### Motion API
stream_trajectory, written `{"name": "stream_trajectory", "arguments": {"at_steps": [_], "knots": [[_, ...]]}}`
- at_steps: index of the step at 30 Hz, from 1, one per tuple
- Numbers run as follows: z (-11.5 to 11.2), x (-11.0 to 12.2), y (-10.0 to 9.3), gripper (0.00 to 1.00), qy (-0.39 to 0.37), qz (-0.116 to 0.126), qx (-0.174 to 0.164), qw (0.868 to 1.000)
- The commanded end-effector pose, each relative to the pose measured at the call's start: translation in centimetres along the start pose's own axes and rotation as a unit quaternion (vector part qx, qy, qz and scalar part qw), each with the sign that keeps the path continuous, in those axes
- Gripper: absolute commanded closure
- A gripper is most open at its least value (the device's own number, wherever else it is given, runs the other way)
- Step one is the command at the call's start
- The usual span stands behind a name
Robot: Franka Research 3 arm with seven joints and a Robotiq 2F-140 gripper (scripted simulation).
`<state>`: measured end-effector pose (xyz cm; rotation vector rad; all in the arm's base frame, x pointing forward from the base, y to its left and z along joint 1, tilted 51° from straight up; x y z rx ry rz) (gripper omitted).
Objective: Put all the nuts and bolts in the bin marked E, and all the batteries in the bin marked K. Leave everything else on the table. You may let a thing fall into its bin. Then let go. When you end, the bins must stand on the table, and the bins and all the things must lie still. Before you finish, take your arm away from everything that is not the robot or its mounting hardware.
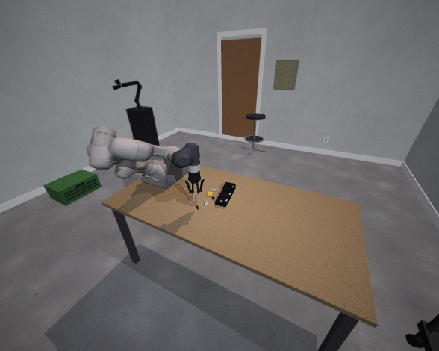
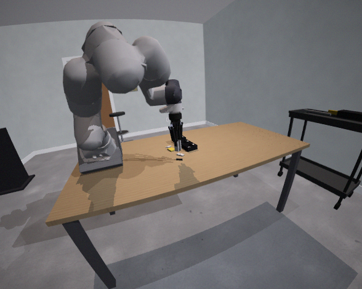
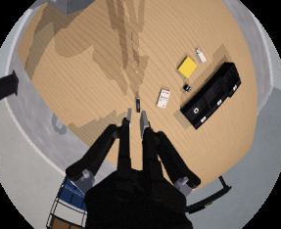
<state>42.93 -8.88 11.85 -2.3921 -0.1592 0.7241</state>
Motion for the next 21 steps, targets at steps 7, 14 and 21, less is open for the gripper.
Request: {"name": "stream_trajectory", "arguments": {"at_steps": [7,14,21], "knots": [[-0.21,0.38,-0.07,0.85,-0.12,-0.013,0.011,0.993],[-0.21,0.38,-0.07,0.85,-0.13,-0.014,0.011,0.991],[-0.17,0.33,-0.07,0.85,-0.13,-0.014,0.011,0.991]]}}
Point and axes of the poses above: the point where the finger pads meet when closed, its own y axis out along the fingers, its own x axis across the jaws, z = x × y, the point moved 7 cm from there along -y, back along the fingers, and after that the axes turned 2 degrees about y, right-handed, at the moved point
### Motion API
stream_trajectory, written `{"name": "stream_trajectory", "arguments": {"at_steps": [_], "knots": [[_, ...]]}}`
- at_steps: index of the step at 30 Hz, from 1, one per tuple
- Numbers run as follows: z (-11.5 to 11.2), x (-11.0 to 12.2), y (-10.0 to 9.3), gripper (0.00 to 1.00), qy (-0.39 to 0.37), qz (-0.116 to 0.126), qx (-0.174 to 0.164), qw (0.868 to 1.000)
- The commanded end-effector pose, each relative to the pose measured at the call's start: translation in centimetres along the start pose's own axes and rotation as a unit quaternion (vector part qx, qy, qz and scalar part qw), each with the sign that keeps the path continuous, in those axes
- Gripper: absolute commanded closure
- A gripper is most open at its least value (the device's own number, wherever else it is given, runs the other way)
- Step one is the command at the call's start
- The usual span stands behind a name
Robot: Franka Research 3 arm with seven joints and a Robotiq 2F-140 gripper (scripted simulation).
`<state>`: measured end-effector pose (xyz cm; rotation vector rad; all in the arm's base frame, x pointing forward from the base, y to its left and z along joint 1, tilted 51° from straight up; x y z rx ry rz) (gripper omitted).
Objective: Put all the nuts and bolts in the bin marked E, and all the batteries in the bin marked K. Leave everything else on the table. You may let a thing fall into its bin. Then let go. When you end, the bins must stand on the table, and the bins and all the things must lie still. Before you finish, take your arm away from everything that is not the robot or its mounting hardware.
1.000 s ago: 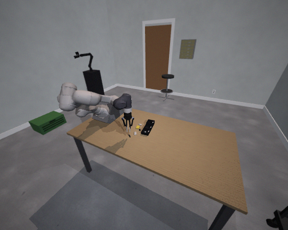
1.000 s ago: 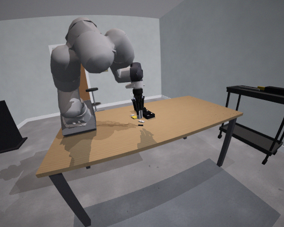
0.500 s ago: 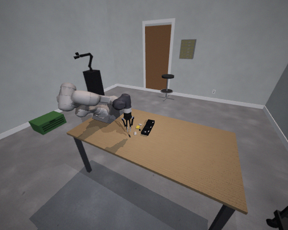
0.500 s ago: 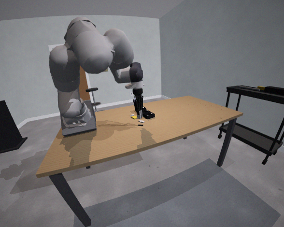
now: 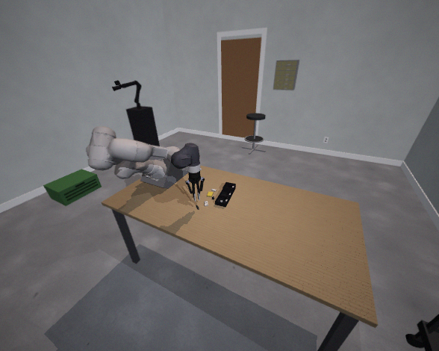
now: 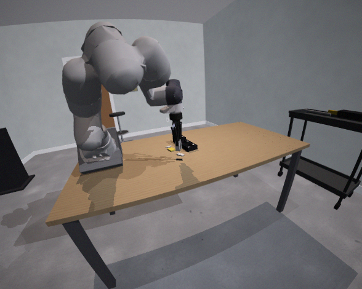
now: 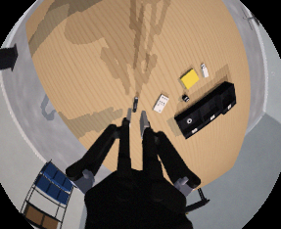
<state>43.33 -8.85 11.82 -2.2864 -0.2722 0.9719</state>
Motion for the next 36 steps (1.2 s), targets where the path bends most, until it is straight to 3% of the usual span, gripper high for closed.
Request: {"name": "stream_trajectory", "arguments": {"at_steps": [1,30,36], "knots": [[0.0,0.0,0.0,0.85,-0.02,-0.001,0.003,1.0],[0.1,-0.2,0.0,0.85,-0.02,-0.001,0.003,1.0],[0.1,-0.1,2.4,0.85,-0.02,-0.001,0.003,1.0]]}}
Point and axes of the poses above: the point where the finger pads meet when closed, its own y axis out along the fingers, its own x axis across the jaws, z = x × y, the point moved 7 cm from there along -y, back along the fingers, and after that the axes turned 2 degrees about y, right-handed, at the moved point
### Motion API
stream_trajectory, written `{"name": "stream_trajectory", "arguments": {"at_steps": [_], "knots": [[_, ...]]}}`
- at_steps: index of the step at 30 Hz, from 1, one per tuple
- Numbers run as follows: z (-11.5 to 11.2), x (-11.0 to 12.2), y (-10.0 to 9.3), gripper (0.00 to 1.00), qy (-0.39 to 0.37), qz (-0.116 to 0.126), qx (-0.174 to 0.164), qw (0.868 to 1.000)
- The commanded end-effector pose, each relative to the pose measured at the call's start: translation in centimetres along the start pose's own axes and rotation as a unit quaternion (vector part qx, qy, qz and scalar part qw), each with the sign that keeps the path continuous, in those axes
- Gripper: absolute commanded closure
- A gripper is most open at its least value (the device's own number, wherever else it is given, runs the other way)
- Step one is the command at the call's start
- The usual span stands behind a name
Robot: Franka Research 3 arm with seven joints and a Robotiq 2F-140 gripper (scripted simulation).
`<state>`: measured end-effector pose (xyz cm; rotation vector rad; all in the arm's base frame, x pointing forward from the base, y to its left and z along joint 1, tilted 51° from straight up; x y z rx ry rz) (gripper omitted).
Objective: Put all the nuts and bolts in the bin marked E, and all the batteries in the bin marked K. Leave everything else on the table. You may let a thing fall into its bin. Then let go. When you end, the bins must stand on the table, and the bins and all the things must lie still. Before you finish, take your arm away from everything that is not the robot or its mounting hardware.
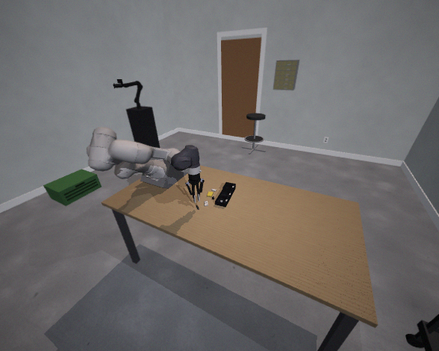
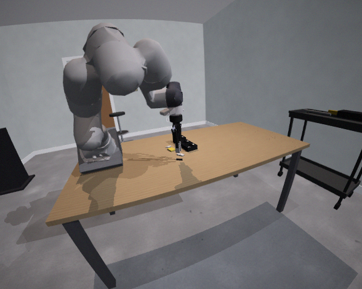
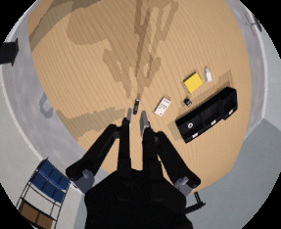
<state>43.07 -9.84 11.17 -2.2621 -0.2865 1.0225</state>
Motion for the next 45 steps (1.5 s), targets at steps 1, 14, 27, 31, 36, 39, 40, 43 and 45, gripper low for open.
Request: {"name": "stream_trajectory", "arguments": {"at_steps": [1,14,27,31,36,39,40,43,45], "knots": [[0.0,0.1,1.6,0.85,0.001,-0.002,0.0,1.0],[-0.2,0.4,4.6,0.85,0.001,-0.002,0.0,1.0],[-0.2,0.4,5.8,0.85,0.001,-0.002,0.0,1.0],[-0.1,0.3,5.8,0.85,0.001,-0.002,0.0,1.0],[-0.1,0.3,5.8,0.85,0.001,-0.002,0.0,1.0],[-0.1,0.2,5.8,0.85,0.001,-0.002,0.0,1.0],[-0.1,0.2,5.8,0.85,0.001,-0.002,0.0,1.0],[0.0,0.2,5.8,0.85,0.001,-0.002,0.0,1.0],[-0.1,0.2,5.8,0.85,0.001,-0.002,0.0,1.0]]}}
Point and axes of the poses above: the point where the finger pads meet when closed, its own y axis out along the fingers, its own x axis across the jaws, z = x × y, the point moved 7 cm from there along -y, back along the fingers, and after that the axes turned 2 degrees about y, right-handed, at the moved point
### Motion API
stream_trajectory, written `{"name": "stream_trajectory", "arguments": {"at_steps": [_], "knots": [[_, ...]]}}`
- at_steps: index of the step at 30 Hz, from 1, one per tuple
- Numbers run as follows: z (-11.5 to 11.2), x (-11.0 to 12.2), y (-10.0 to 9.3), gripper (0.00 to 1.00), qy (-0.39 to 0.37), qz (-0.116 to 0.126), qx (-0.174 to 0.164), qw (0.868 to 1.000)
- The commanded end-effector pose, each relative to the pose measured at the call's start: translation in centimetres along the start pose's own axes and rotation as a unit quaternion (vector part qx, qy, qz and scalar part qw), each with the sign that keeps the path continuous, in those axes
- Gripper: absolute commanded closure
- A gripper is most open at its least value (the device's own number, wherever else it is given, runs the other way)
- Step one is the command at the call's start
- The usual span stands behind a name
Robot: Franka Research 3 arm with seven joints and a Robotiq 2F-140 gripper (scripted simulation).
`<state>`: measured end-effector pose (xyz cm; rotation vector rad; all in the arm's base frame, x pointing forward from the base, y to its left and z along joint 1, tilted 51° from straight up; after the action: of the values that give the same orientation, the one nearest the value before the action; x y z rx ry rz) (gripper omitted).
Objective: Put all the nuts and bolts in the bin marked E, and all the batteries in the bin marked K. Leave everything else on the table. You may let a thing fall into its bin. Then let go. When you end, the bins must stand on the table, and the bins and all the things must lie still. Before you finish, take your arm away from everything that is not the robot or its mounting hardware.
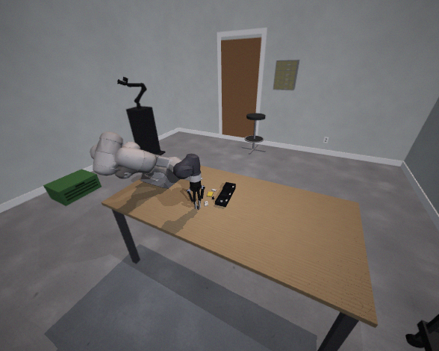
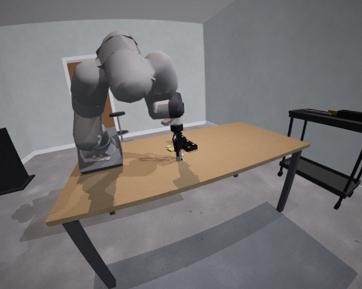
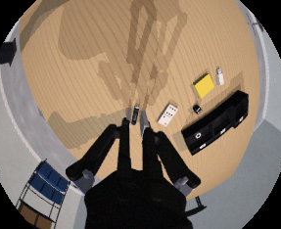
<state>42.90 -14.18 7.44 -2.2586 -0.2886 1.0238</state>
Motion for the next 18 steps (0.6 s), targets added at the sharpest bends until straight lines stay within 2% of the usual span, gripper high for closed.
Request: {"name": "stream_trajectory", "arguments": {"at_steps": [1,2,3,18], "knots": [[-0.06,-0.08,0.07,0.85,0.002,-0.001,-0.001,1.0],[-0.06,-0.08,0.07,0.85,0.002,-0.001,-0.001,1.0],[-0.06,-0.08,0.07,0.97,0.002,-0.001,-0.001,1.0],[-0.06,-0.08,0.07,0.97,0.002,-0.001,-0.001,1.0]]}}
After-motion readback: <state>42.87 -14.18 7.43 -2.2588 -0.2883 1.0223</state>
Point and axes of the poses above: the point where the finger pads meet when closed, its own y axis out along the fingers, its own x axis across the jaws, z = x × y, the point moved 7 cm from there along -y, back along the fingers, and after that the axes turned 2 degrees about y, right-handed, at the moved point
